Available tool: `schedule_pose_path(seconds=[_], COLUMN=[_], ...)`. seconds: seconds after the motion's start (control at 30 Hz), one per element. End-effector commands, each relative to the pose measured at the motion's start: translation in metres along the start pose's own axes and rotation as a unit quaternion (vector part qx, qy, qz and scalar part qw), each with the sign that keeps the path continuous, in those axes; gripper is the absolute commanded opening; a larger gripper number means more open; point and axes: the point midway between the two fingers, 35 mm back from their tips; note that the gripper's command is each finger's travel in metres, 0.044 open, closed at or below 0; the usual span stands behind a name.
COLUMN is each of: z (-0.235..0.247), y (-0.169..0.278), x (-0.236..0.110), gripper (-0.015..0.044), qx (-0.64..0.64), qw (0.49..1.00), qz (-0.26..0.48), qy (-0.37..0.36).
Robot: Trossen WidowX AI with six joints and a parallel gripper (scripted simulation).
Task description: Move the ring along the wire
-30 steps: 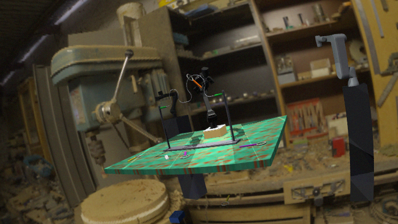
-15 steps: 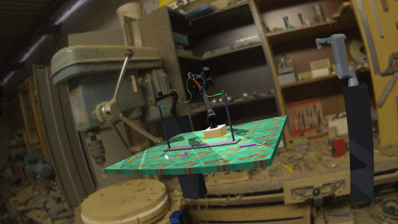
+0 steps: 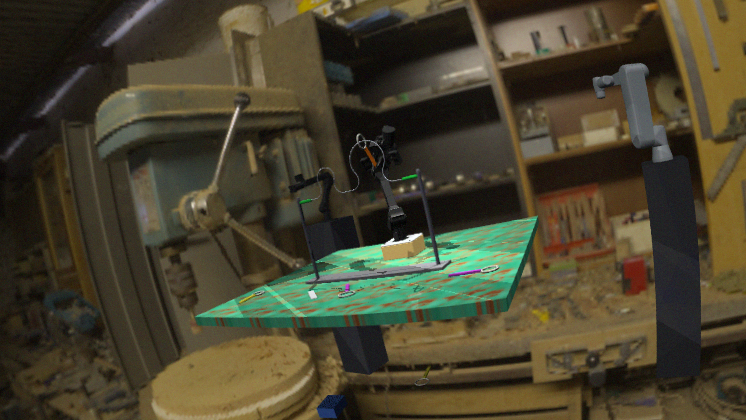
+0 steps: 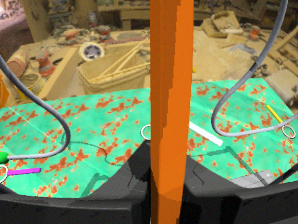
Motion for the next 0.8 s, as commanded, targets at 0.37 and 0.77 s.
schedule_pose_path(seconds=[0.37, 0.77], z=[-0.007, -0.012], y=[0.0, 0.0], x=[0.001, 0.001], gripper=[-0.015, -0.015], qx=[-0.083, -0.149], qw=[0.995, 0.985], qz=[0.001, 0.001], qy=[0.048, 0.085])
Point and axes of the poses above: the point midway between the two fingers, 35 mm back from their tips, its own x axis out along the fingers, its own z axis across the jaws, y = z × x, and after that the axes turned 14 degrees about -x, right-handed
